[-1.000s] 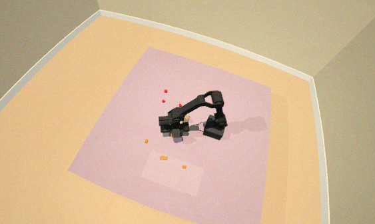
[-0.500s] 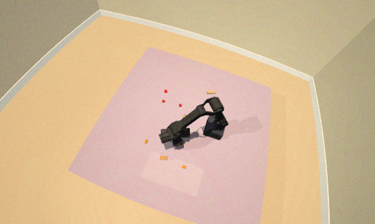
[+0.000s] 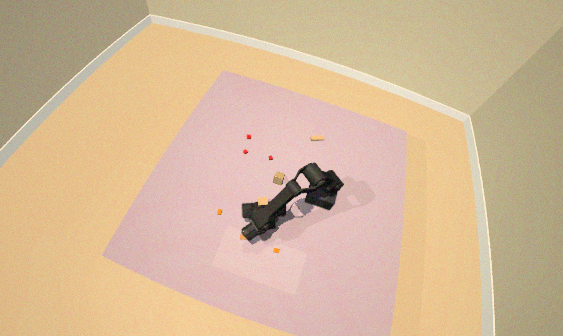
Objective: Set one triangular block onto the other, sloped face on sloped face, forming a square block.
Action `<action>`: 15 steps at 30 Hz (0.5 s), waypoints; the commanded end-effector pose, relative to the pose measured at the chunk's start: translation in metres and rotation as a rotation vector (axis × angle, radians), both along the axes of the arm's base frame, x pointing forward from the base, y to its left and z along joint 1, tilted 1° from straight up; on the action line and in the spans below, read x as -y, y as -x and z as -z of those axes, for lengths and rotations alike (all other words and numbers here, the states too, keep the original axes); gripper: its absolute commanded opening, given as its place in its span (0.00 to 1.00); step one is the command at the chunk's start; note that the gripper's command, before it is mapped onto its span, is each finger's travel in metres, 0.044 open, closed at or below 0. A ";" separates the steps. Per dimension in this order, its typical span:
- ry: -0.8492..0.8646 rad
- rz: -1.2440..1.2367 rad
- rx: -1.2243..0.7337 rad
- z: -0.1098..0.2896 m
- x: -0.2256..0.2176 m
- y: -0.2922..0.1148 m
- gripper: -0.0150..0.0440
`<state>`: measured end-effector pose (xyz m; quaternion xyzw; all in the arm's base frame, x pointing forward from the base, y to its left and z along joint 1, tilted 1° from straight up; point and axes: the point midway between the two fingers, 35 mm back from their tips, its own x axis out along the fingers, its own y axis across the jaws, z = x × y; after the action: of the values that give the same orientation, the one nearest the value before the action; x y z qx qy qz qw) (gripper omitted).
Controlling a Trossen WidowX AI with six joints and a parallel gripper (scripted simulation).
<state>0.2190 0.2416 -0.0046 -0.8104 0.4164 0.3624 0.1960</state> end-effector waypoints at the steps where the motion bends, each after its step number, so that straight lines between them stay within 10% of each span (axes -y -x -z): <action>1: 0.064 0.000 0.061 -0.001 -0.007 0.002 0.25; 15: 0.041 0.003 0.029 0.001 -0.003 0.002 0.83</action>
<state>0.2177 0.2445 -0.0049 -0.8194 0.4223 0.3393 0.1877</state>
